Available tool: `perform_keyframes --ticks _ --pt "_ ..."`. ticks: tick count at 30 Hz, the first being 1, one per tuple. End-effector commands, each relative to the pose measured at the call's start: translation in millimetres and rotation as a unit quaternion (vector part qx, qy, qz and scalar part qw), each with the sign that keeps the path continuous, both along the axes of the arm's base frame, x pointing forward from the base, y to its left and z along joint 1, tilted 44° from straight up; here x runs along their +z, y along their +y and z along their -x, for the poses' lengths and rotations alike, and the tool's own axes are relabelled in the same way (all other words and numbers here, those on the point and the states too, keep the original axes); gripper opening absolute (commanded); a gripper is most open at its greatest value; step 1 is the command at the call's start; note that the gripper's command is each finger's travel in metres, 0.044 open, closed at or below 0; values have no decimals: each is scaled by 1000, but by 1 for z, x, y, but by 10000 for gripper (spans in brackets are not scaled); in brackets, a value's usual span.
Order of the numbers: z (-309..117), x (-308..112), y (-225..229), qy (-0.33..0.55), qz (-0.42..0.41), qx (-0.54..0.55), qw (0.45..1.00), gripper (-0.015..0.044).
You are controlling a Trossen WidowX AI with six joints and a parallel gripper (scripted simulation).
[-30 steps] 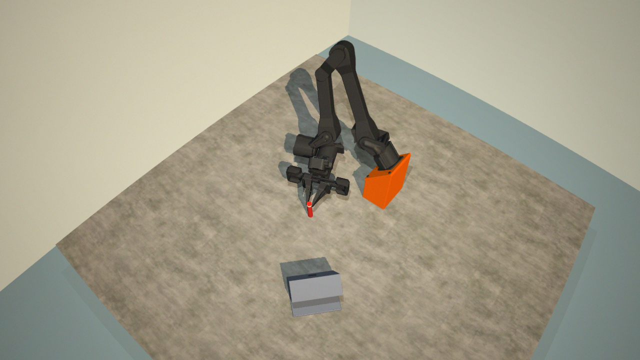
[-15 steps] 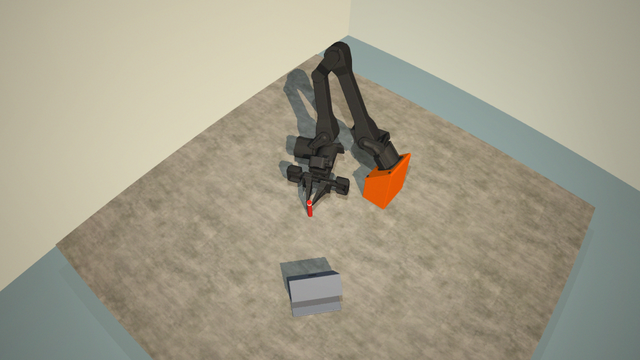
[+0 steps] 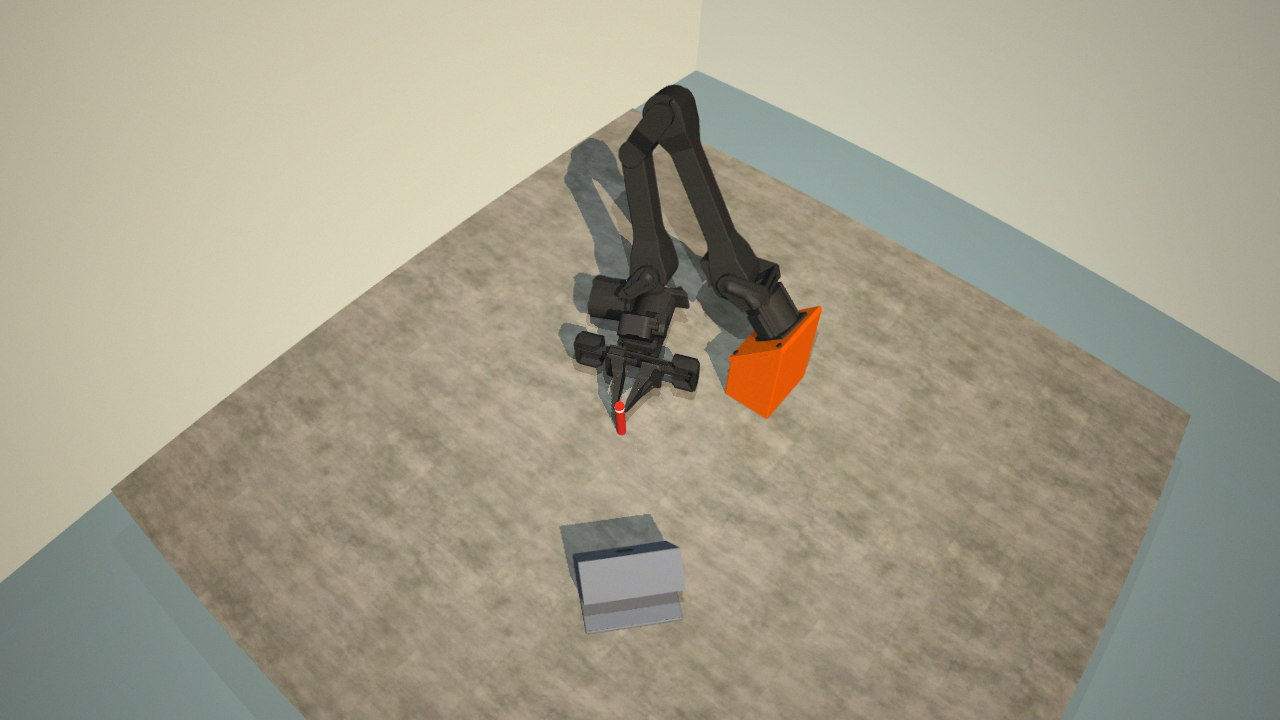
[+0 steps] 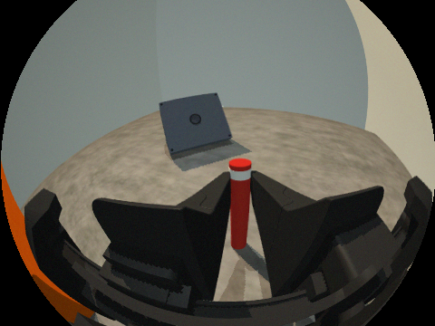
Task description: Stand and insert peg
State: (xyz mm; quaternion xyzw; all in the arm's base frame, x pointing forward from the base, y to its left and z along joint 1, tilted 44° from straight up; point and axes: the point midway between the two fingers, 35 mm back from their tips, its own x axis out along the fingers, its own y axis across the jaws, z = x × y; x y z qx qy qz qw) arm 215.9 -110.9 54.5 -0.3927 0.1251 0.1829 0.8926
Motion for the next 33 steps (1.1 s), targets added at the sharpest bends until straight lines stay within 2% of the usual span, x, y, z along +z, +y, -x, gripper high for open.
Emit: perform_keyframes --ticks 1,33 --pt "1 0 -1 0 0 0 1000 49" --pt "6 -3 -4 -18 -1 25 1000 49"
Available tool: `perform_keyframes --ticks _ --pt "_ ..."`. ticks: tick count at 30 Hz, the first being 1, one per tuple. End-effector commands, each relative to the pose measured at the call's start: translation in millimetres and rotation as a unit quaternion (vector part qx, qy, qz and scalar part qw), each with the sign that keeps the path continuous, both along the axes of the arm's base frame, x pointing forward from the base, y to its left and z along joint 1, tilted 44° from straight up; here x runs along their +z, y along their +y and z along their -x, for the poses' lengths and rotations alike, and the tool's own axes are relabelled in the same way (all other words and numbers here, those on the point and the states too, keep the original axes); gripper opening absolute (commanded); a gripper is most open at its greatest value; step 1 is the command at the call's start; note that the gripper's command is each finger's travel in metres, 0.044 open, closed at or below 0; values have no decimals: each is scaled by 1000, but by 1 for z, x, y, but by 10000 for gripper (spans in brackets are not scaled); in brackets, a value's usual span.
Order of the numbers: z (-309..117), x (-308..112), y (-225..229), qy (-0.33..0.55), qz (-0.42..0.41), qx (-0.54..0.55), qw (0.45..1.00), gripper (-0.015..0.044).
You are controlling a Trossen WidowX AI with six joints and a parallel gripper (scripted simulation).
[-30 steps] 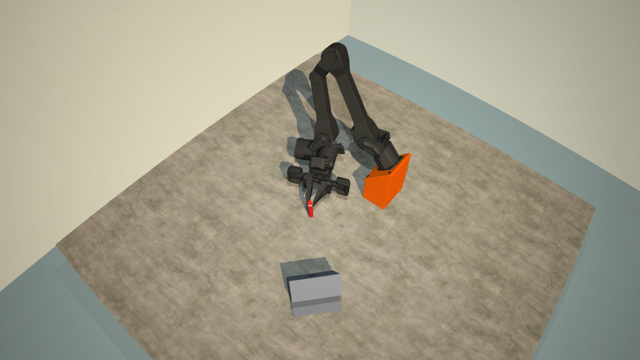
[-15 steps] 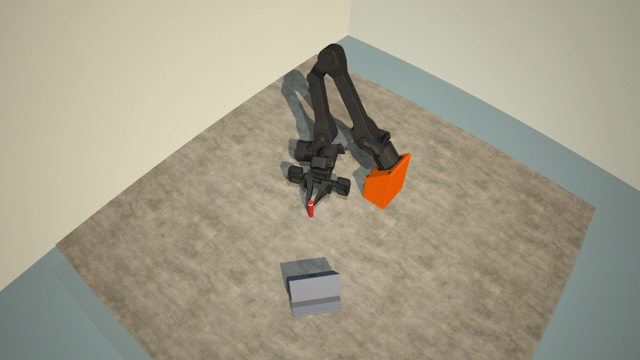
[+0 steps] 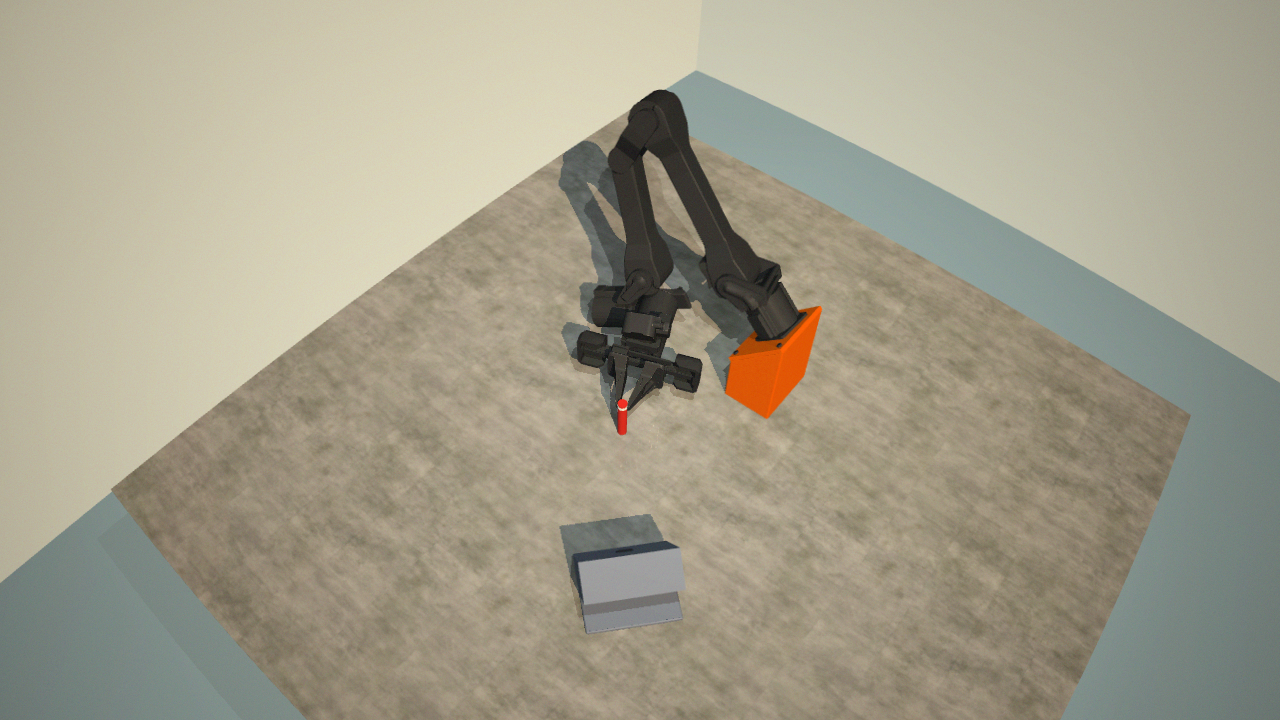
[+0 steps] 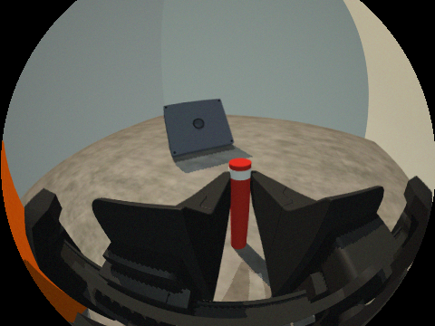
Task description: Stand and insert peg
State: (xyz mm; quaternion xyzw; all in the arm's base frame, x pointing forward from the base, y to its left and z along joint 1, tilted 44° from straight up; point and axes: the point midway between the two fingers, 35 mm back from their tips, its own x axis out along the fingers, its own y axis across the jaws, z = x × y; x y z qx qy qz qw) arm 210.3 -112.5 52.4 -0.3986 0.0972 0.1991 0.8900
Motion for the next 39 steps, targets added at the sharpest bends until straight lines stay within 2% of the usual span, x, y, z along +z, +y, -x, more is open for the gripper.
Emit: perform_keyframes --ticks 1,23,24,27,39 --pt "1 -1 -2 0 0 0 1000 49" --pt "4 -2 -4 -15 -5 17 1000 49" --pt "3 -1 -2 -16 -6 17 1000 56" --pt "3 -1 -2 -16 -6 18 1000 130" --pt "3 -1 -2 -16 -6 18 1000 130"
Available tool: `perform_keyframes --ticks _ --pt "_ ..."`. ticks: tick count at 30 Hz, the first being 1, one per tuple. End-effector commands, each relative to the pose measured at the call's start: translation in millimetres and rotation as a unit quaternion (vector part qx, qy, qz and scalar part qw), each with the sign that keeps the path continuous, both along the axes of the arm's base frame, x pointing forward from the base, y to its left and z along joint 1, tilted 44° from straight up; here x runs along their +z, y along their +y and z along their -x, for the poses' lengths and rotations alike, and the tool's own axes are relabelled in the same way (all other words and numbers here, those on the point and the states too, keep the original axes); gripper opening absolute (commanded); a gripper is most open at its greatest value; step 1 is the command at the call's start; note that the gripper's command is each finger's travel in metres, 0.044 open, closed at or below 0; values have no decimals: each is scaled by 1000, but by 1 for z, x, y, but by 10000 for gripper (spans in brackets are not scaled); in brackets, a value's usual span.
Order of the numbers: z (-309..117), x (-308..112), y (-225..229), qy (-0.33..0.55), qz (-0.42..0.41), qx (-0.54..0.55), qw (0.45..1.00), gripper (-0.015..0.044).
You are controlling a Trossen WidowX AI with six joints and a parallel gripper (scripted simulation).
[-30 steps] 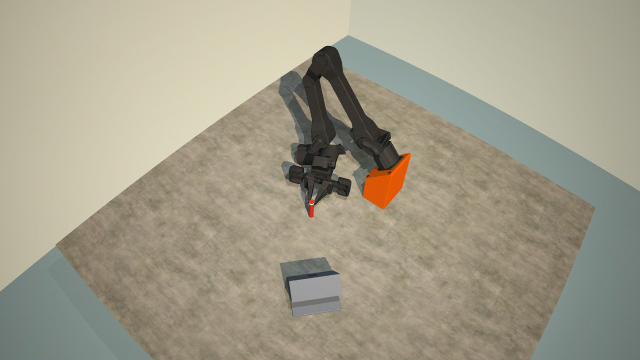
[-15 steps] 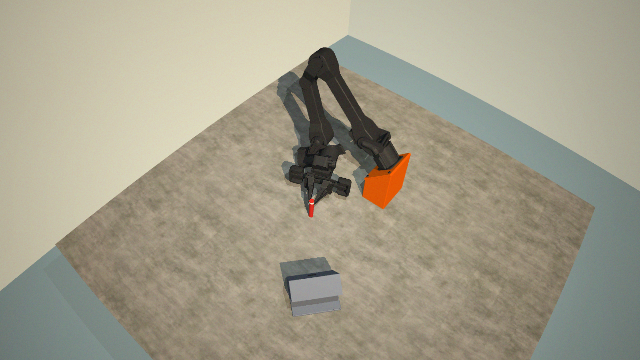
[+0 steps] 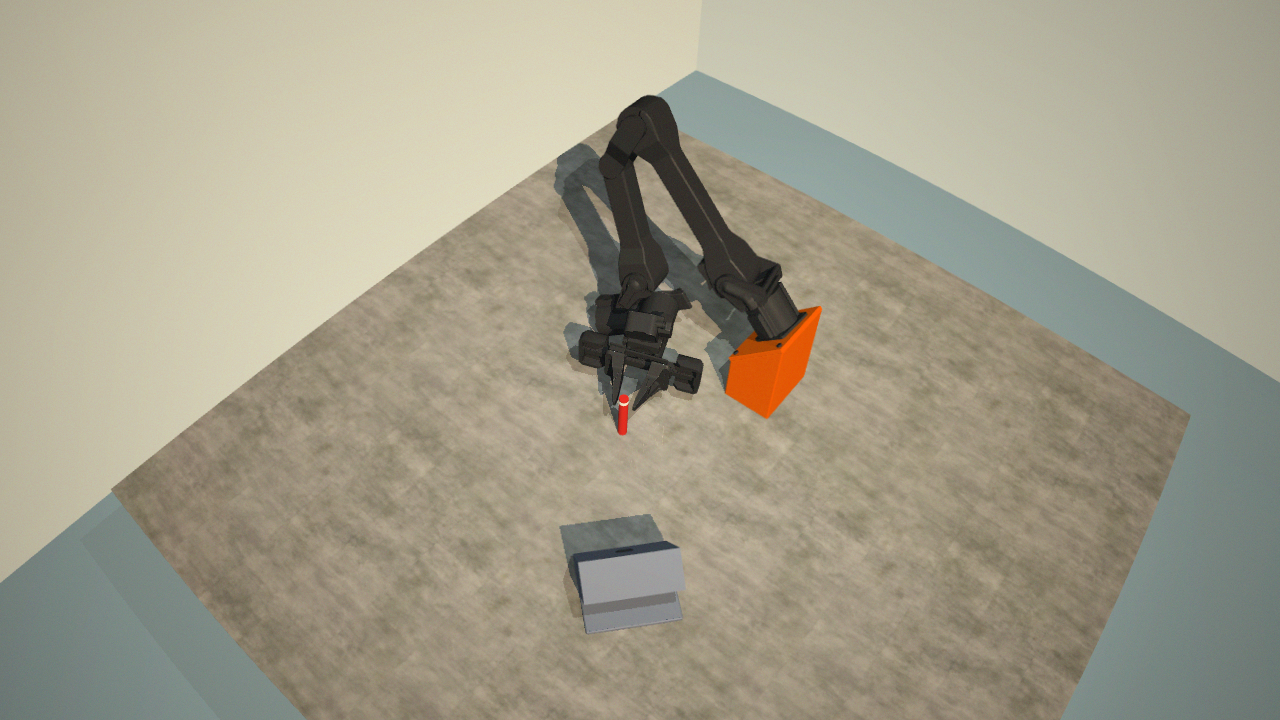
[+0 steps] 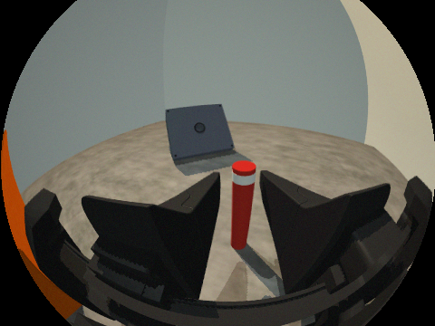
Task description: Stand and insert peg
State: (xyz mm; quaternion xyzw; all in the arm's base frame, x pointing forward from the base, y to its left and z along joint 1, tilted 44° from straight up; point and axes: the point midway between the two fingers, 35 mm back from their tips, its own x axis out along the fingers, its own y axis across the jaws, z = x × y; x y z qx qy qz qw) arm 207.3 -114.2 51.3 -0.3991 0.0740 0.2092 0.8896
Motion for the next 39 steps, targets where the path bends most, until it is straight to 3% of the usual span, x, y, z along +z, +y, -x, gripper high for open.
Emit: perform_keyframes --ticks 1,12,24,31,39 --pt "0 0 0 0 -1 0 1000 130" --pt "0 0 0 0 -1 0 1000 130" --pt "0 0 0 0 -1 0 1000 440" --pt "-1 4 2 3 0 2 1000 440" --pt "-11 49 33 25 12 12 1000 440"
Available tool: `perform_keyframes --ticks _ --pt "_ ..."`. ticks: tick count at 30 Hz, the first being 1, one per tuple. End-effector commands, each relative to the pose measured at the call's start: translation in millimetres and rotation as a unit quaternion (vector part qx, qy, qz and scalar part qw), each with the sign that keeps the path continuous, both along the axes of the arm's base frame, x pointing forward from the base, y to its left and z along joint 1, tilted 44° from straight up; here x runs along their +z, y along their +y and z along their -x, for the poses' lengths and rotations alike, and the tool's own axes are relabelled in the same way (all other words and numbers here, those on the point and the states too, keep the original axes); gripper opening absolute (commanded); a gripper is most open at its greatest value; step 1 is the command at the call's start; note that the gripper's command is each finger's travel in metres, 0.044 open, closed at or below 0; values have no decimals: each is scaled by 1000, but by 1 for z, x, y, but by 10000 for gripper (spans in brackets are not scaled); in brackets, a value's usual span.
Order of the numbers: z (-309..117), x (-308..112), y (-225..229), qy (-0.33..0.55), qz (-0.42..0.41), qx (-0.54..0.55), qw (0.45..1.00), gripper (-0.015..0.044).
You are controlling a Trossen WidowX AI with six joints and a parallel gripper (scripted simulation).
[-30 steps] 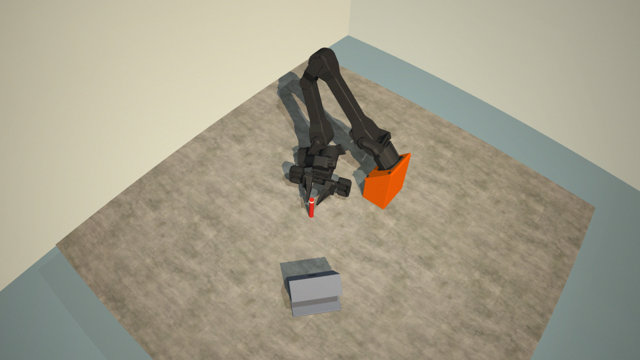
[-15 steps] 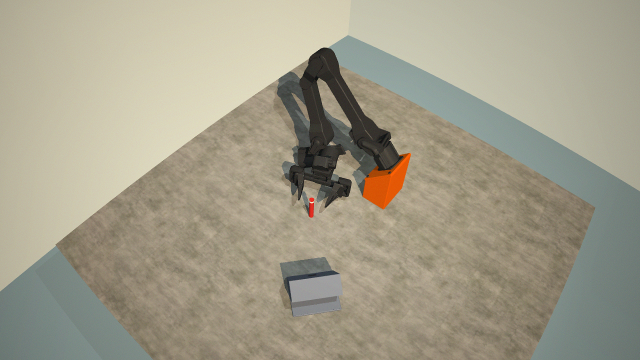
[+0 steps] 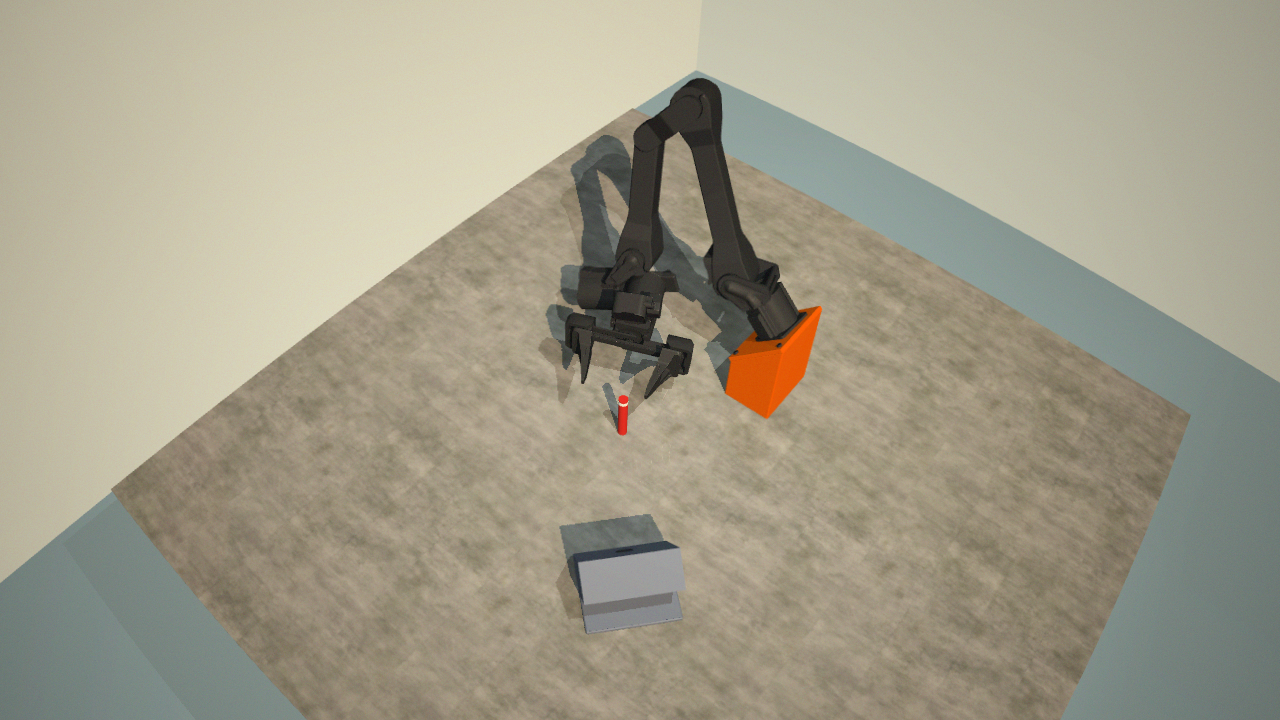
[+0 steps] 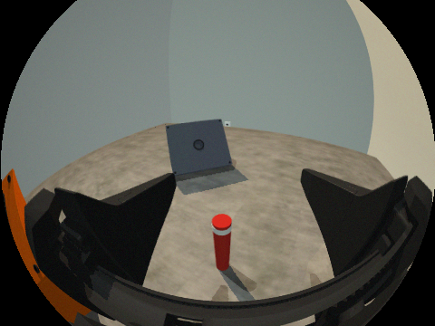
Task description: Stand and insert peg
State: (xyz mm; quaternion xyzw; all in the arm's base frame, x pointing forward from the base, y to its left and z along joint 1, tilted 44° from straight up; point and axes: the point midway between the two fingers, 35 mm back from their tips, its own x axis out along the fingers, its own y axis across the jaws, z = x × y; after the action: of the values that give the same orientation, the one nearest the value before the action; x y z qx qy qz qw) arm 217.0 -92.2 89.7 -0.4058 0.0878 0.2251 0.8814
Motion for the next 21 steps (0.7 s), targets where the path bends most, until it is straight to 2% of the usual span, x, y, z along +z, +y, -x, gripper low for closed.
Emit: perform_keyframes --ticks 1,15,21 --pt "-1 16 15 9 1 0 1000 440" --pt "17 74 82 -15 -8 -10 1000 440" --pt "19 76 88 -1 -23 -21 1000 440"
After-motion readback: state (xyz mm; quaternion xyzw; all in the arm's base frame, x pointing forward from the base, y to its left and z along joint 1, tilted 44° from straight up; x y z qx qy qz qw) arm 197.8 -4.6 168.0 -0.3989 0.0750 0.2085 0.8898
